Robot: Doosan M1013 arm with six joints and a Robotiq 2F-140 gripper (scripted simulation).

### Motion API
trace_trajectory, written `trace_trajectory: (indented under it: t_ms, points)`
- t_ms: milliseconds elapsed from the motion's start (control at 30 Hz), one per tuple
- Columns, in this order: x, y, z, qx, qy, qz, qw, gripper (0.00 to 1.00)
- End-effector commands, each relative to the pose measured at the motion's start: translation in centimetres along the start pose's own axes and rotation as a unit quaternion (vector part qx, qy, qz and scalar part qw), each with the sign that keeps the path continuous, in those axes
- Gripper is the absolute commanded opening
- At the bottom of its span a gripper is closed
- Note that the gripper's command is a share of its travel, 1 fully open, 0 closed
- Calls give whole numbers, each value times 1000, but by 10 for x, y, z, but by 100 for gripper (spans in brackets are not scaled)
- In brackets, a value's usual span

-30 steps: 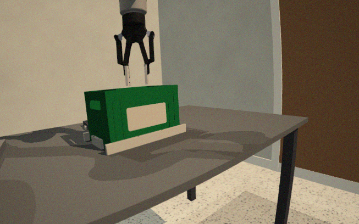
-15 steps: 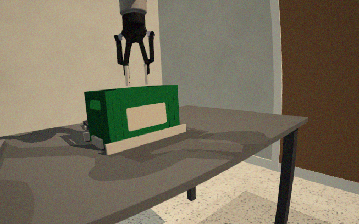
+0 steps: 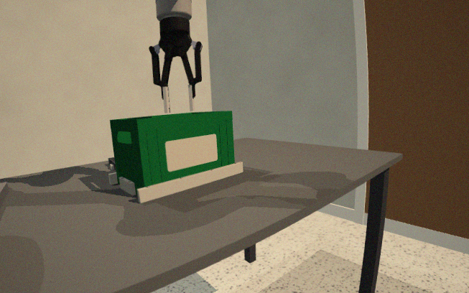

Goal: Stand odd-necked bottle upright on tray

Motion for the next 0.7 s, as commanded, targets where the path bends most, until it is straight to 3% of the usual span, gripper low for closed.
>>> trace_trajectory:
  t_ms: [0, 667]
  points:
    - [0, 0, -1, 0, 0, 0, 1000, 38]
    - [0, 0, -19, 0, 0, 0, 1000, 38]
Point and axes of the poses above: the point where the finger pads meet when closed, its own z axis back along the fingers, its own y axis across the jaws, x = y × z, the point moved 7 cm from there along z, back along the fingers, and after that the axes turned 10 degrees about -z, right-handed, at the moved point
